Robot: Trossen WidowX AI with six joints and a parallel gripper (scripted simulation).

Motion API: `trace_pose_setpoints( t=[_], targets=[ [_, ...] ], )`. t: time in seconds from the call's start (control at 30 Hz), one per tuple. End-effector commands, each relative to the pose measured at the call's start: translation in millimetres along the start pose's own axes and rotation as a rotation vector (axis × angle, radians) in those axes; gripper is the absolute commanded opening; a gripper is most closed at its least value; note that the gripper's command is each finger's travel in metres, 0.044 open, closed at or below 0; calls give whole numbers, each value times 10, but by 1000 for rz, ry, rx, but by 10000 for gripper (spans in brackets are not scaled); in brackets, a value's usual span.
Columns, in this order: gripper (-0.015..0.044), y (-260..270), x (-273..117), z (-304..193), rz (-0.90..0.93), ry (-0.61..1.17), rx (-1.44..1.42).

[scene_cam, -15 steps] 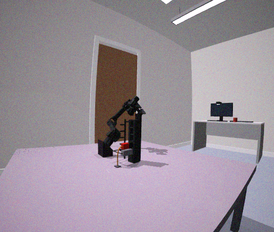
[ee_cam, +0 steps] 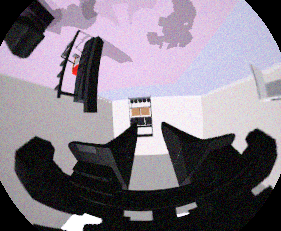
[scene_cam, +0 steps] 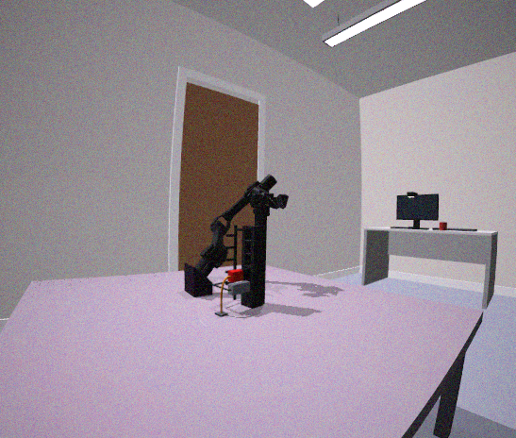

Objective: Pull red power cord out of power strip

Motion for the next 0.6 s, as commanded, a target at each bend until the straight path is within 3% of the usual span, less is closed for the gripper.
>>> trace_pose_setpoints(
  t=[0.0, 0.57],
  targets=[
    [160, 76, 309, -129, 56, -41, 224],
    [160, 818, 1871, -476, 419, -66, 1448]
  ],
)
Point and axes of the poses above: the point midway between the two fingers, 35 mm back from their tips, its own x axis out along the fingers, its own y axis across the jaws, z = x × y, the point moved 5 cm from there along -x, back along the fingers, and after that the axes turned 5 degrees about -x, right-handed, at the moved point
